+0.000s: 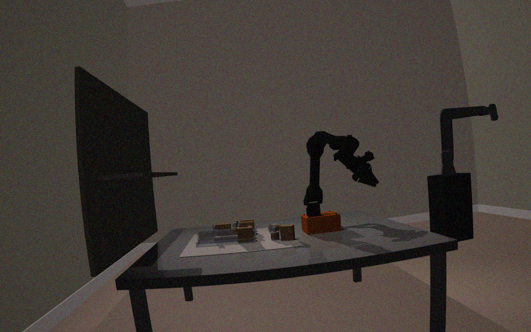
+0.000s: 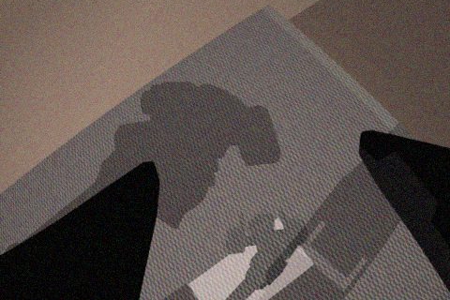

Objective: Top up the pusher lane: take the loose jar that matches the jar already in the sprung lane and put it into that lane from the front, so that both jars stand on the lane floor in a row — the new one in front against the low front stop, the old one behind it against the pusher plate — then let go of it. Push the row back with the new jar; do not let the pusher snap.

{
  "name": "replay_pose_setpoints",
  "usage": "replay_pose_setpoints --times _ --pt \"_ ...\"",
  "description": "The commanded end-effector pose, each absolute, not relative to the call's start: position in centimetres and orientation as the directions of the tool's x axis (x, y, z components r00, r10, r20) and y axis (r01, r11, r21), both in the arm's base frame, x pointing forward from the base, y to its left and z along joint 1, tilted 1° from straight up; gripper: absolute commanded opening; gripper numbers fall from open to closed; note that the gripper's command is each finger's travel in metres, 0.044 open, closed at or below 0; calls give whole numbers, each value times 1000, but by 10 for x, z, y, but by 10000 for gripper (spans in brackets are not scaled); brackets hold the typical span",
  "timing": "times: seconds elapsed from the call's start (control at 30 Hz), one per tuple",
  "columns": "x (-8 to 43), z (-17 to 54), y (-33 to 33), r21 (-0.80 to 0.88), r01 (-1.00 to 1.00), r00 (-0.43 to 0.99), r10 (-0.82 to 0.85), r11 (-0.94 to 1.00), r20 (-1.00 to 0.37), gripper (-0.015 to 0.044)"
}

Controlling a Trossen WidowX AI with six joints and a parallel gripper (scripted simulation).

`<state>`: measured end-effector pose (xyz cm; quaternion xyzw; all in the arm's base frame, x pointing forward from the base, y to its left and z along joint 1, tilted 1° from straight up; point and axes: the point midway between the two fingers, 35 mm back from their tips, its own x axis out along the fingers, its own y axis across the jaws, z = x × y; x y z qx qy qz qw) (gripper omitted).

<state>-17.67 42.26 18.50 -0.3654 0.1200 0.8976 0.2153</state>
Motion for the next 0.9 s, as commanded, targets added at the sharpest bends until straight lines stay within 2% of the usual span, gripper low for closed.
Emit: replay_pose_setpoints --times 0.0,0.17,0.3,0.47,0.67,0.87 --pt "-174 184 423 62 -483 -636 302 -873 -710 426" --pt "-103 170 427 141 -705 -524 377 -695 -764 440" --pt "-39 156 420 193 -860 -411 418 -472 -810 440" --pt "18 142 395 265 -951 -308 410 -160 -858 440" --pt "104 120 348 260 -931 -153 372 256 -916 440" --pt "177 98 275 203 -726 -24 271 657 -962 440"
